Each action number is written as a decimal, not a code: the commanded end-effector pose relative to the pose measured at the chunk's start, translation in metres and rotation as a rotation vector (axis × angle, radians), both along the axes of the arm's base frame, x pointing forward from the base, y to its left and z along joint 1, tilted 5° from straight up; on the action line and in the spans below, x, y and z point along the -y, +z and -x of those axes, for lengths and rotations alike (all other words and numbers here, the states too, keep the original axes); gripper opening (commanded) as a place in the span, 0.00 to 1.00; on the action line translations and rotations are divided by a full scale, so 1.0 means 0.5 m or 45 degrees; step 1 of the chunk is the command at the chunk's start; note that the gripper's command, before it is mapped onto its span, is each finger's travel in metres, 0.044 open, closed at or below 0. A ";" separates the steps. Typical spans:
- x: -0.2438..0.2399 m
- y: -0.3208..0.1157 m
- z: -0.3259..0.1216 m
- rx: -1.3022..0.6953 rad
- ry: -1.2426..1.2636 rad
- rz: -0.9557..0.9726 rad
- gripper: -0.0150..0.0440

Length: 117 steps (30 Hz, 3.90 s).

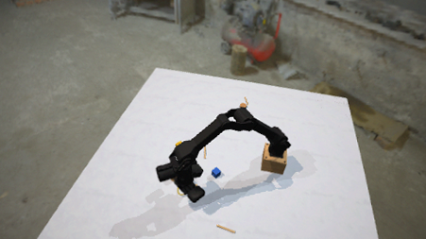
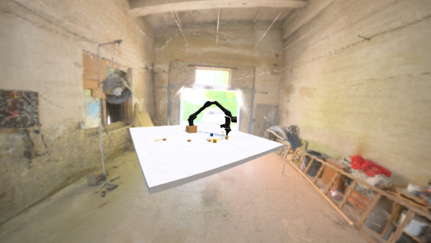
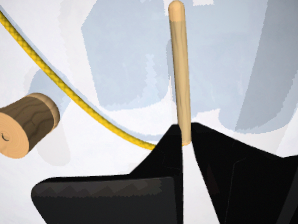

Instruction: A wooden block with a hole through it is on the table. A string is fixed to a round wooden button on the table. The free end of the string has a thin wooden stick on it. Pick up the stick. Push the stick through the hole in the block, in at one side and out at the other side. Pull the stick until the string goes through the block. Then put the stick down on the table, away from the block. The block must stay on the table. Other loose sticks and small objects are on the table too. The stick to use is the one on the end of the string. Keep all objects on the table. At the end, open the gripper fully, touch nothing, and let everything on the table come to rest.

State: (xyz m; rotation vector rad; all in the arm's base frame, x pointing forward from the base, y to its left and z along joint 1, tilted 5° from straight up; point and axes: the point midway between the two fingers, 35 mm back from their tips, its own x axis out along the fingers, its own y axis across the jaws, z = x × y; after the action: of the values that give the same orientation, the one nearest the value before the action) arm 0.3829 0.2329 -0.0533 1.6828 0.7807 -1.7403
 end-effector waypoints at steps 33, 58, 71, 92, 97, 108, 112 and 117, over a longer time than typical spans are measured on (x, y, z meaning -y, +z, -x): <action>0.044 -0.002 0.049 -0.004 -0.004 -0.004 0.25; 0.091 0.000 0.090 -0.005 -0.004 -0.003 0.25; 0.115 0.000 0.114 -0.006 -0.004 -0.003 0.25; 0.144 0.002 0.142 -0.004 -0.004 -0.005 0.25; 0.155 0.003 0.151 -0.004 -0.004 -0.005 0.25; 0.178 0.004 0.170 -0.005 -0.004 -0.004 0.25; 0.186 0.004 0.177 -0.005 -0.004 -0.004 0.25; 0.196 0.005 0.185 -0.005 -0.004 -0.004 0.25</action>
State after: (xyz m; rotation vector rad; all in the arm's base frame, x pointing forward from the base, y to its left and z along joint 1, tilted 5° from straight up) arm 0.2934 0.1386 -0.0520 1.6851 0.7805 -1.7490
